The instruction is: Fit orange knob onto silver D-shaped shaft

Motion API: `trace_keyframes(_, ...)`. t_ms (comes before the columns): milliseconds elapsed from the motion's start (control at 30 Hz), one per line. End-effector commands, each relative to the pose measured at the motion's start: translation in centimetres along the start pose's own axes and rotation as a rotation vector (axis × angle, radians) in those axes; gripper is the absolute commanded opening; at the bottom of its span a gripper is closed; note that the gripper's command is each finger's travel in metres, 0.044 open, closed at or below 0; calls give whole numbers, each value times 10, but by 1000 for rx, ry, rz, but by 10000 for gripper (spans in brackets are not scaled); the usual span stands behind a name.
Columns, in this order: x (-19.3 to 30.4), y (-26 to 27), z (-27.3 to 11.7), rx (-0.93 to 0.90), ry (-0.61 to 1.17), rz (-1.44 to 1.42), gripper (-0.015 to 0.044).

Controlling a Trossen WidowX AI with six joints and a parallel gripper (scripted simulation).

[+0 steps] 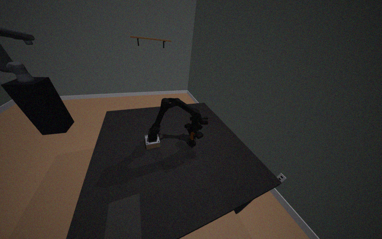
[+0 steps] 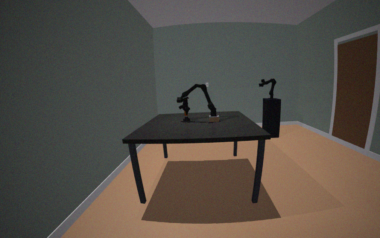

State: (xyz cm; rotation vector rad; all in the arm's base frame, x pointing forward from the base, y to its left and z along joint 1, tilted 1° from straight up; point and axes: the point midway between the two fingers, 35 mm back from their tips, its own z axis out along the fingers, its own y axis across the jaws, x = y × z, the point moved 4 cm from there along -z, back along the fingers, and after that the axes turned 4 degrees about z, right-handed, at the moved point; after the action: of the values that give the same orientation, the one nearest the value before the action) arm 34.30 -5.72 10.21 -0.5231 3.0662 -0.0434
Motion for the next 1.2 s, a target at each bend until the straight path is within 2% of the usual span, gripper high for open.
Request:
trace_keyframes(0, -4, -2, -4, 2, -13, -5, 0)
trace_keyframes(633, -4, -2, -4, 2, -13, -5, 0)
trace_keyframes(867, -1, 0, -5, 3, -12, -204, 0)
trace_keyframes(1167, 1, 1, -5, 3, -12, -214, 0)
